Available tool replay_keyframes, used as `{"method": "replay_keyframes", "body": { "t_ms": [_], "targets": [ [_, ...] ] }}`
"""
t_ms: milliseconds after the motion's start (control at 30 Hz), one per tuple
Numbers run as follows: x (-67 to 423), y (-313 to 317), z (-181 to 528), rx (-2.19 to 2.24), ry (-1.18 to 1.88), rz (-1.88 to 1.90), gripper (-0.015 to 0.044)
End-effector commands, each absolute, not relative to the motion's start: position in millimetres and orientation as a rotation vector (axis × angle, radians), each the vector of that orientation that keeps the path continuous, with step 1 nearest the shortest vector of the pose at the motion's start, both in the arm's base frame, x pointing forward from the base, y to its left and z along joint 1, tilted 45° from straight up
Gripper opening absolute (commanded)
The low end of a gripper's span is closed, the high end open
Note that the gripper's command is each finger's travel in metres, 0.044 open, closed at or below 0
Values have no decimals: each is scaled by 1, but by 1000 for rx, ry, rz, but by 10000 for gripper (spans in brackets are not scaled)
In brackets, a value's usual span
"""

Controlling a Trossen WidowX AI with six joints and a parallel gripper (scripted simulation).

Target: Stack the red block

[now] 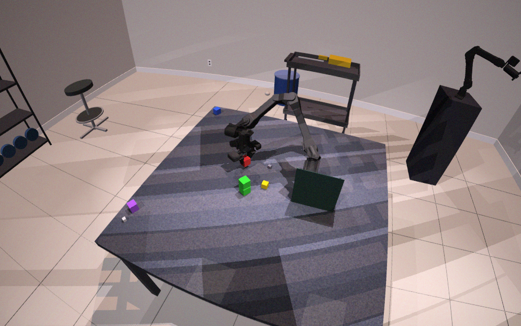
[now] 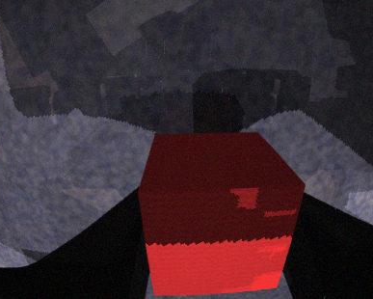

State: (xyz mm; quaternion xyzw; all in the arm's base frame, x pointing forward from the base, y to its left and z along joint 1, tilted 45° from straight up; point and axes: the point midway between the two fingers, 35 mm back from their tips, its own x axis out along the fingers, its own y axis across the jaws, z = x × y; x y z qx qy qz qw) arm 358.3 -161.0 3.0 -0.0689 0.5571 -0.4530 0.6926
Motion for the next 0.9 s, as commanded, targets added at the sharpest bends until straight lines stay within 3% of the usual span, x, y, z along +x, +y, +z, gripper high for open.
{"method": "replay_keyframes", "body": {
  "t_ms": [0,433,867],
  "targets": [
    [361,-147,19,-150,1234,-1012,0],
    [363,-99,67,-148,1235,-1009,0],
    [359,-62,33,-138,1241,-997,0]
  ]
}}
